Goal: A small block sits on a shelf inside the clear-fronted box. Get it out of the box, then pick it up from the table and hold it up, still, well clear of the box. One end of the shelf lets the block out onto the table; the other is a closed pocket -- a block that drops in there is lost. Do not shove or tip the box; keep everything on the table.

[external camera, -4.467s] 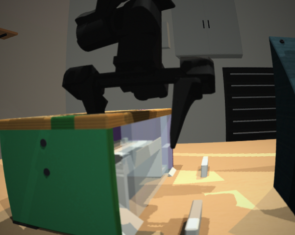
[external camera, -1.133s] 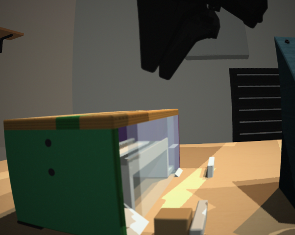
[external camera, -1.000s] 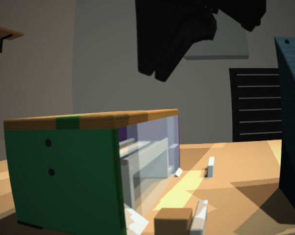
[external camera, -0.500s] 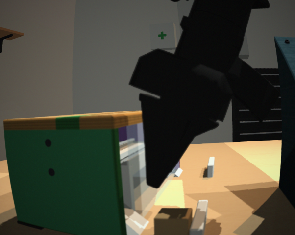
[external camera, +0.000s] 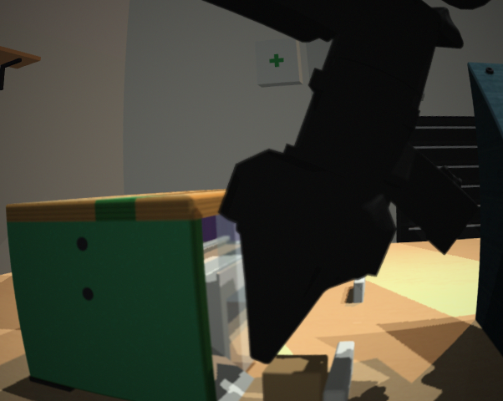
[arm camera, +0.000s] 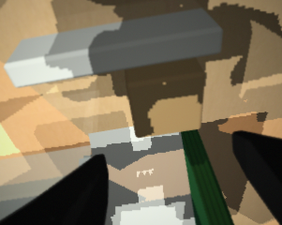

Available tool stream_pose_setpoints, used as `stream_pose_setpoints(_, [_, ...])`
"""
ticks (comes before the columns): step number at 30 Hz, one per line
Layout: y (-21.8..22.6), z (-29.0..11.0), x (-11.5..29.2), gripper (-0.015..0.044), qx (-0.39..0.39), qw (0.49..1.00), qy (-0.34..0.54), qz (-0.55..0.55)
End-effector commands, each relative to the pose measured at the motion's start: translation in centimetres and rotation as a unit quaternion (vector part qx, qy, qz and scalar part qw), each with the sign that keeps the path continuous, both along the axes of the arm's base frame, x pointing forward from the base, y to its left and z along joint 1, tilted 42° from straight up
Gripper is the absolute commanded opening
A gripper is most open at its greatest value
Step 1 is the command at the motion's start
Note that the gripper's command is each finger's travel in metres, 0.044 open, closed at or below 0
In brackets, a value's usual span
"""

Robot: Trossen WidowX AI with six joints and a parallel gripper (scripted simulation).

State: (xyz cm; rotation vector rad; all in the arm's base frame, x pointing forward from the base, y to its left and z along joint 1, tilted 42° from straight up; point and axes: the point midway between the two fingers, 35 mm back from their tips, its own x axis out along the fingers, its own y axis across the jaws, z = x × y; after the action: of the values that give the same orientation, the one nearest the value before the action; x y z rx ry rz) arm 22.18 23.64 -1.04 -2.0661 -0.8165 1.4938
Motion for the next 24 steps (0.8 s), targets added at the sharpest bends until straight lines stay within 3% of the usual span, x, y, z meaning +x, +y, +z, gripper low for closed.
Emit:
stream_pose_setpoints(1, [0.4,-0.5,0.0,0.0285,-0.001,1.000,-0.001,-0.003])
stream_pose_setpoints(21, [2.4,-2.6,-0.8,0.0285,0.001,1.000,0.000,-0.004])
stream_pose_setpoints(24, [2.4,-2.6,-0.8,0.0206,0.001,1.000,0.000,-0.004])
